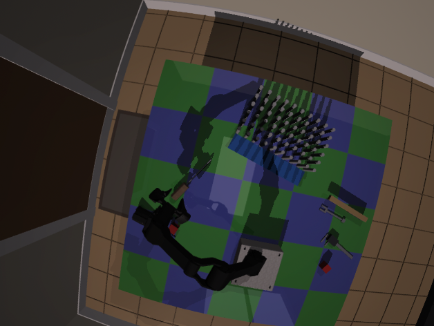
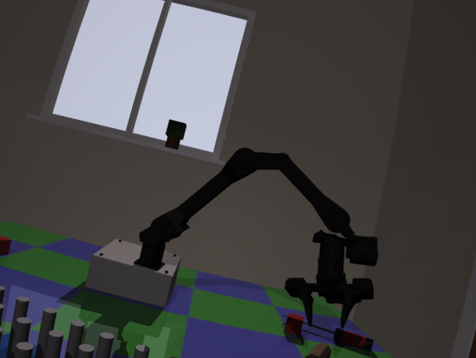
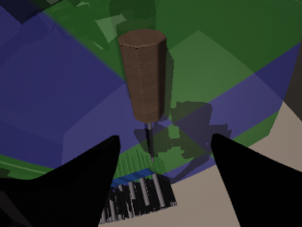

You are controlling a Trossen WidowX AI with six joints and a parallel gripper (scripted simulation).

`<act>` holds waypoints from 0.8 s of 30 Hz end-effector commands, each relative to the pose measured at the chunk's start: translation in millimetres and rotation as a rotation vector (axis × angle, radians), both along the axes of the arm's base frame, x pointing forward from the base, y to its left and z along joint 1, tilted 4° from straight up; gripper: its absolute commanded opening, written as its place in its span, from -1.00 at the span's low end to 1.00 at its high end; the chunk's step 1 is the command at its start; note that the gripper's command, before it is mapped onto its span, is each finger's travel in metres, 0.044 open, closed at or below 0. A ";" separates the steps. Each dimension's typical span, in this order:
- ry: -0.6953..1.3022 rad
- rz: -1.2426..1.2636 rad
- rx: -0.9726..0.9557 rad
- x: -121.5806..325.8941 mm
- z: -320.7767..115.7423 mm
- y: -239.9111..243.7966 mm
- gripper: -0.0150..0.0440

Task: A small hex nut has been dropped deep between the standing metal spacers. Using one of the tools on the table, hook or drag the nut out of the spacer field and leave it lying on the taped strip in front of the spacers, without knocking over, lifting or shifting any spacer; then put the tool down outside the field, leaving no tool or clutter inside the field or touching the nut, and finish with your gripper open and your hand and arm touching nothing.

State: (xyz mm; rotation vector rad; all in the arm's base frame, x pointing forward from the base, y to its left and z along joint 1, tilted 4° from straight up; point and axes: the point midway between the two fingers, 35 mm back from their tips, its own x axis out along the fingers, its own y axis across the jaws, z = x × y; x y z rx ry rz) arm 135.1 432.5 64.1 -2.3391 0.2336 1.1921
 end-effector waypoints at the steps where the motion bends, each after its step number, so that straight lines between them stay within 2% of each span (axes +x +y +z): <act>1: -0.006 -0.001 0.006 0.5 1.8 0.3 0.46; 24: -0.006 -0.001 0.006 2.8 -23.4 3.5 0.46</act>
